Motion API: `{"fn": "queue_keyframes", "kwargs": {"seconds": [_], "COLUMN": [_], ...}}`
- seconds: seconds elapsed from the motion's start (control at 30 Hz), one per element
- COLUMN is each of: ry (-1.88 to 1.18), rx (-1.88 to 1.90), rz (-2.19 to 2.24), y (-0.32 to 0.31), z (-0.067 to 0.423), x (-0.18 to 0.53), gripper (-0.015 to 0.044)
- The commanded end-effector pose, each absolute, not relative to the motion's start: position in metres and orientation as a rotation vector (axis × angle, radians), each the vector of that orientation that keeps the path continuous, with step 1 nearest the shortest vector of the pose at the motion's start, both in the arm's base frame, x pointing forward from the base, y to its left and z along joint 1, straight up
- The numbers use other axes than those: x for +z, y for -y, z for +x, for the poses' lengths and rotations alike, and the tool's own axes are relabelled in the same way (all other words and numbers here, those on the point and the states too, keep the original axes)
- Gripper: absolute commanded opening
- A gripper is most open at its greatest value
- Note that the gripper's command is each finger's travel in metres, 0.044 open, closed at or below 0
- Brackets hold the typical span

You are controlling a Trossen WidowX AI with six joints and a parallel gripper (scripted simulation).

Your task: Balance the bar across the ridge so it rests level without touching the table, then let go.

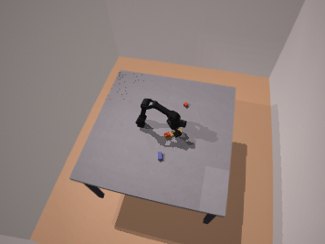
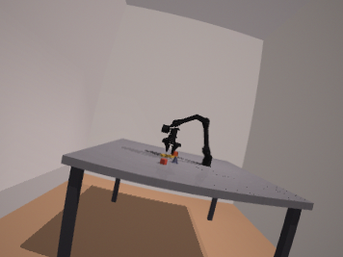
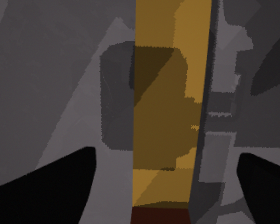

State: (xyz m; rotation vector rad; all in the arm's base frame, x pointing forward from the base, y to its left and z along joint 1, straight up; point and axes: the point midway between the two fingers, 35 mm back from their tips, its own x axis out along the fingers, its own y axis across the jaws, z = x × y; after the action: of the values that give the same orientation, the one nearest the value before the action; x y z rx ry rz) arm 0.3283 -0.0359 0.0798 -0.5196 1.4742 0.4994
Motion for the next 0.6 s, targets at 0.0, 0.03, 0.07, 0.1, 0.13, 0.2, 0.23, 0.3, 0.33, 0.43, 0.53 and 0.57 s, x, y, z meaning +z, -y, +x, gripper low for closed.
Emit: {"fn": "queue_keyframes", "kwargs": {"seconds": [0.0,0.03,0.07,0.1,0.13,0.2,0.23,0.3,0.33,0.43,0.53,0.57], "ry": [-1.476,-1.476,-1.476,-1.476,-1.476,-1.476,-1.476,-1.476,-1.476,-1.476,-1.476,-1.476], "rx": [0.502,0.502,0.502,0.502,0.502,0.502,0.502,0.502,0.502,0.502,0.502,0.502], "rz": [-0.526,-0.526,-0.526,-0.526,-0.526,-0.526,-0.526,-0.526,-0.526,-0.526,-0.526,-0.526], "y": [0.036,0.036,0.036,0.036,0.036,0.036,0.036,0.036,0.036,0.036,0.036,0.036], "z": [0.327,0.327,0.328,0.328,0.328,0.328,0.328,0.328,0.328,0.328,0.328,0.328], "x": [0.076,0.075,0.074,0.073,0.071,0.068,0.066,0.063,0.061,0.056,0.052,0.051], "gripper": [0.0315,0.0315,0.0315,0.0315,0.0315,0.0315,0.0315,0.0315,0.0315,0.0315,0.0315,0.0315]}}
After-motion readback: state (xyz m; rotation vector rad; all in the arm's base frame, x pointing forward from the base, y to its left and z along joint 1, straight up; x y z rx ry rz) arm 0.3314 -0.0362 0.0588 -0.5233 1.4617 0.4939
